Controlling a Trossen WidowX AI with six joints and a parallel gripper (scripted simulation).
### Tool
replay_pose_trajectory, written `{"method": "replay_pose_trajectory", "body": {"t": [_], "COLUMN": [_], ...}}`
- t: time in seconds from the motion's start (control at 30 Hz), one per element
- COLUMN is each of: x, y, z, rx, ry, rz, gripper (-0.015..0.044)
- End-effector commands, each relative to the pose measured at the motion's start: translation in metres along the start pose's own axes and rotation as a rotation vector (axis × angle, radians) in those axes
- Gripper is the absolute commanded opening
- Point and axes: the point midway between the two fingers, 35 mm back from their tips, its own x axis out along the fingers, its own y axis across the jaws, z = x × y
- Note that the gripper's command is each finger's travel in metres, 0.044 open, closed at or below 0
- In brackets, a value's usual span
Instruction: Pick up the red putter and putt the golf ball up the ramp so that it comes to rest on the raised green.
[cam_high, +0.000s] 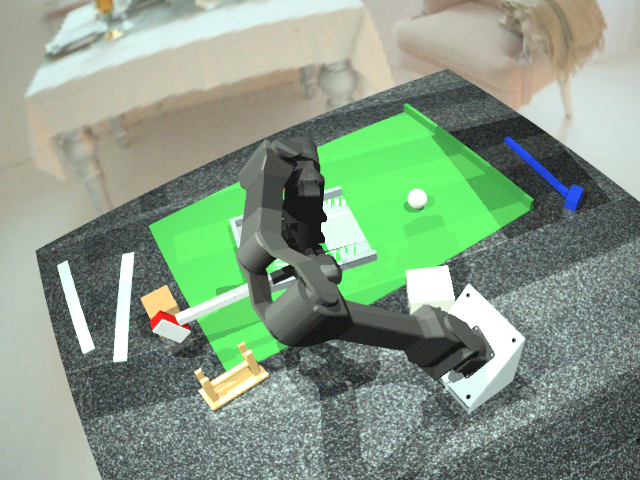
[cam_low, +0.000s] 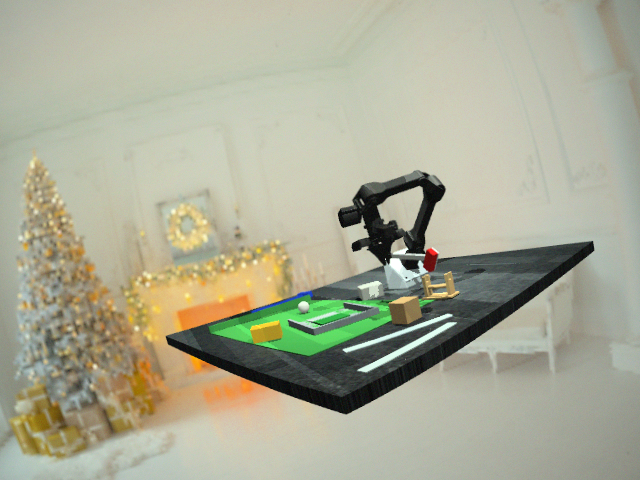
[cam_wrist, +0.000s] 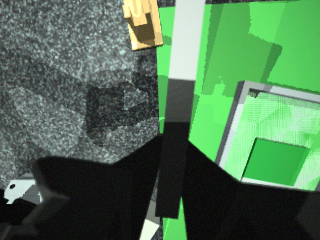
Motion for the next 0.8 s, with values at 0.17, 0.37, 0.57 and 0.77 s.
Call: {"method": "replay_pose_trajectory", "body": {"t": [0.17,0.37,0.57,0.77], "x": [-0.021,-0.036,-0.048,-0.06], "y": [-0.027,-0.034,-0.029,-0.027], "z": [-0.061,-0.107,-0.15,-0.186], "rx": [0.303,0.5,0.657,0.813], "ry": [0.067,0.106,0.138,0.153], "rz": [-0.044,-0.072,-0.087,-0.117], "gripper": [0.0,0.0,0.0,0.0]}}
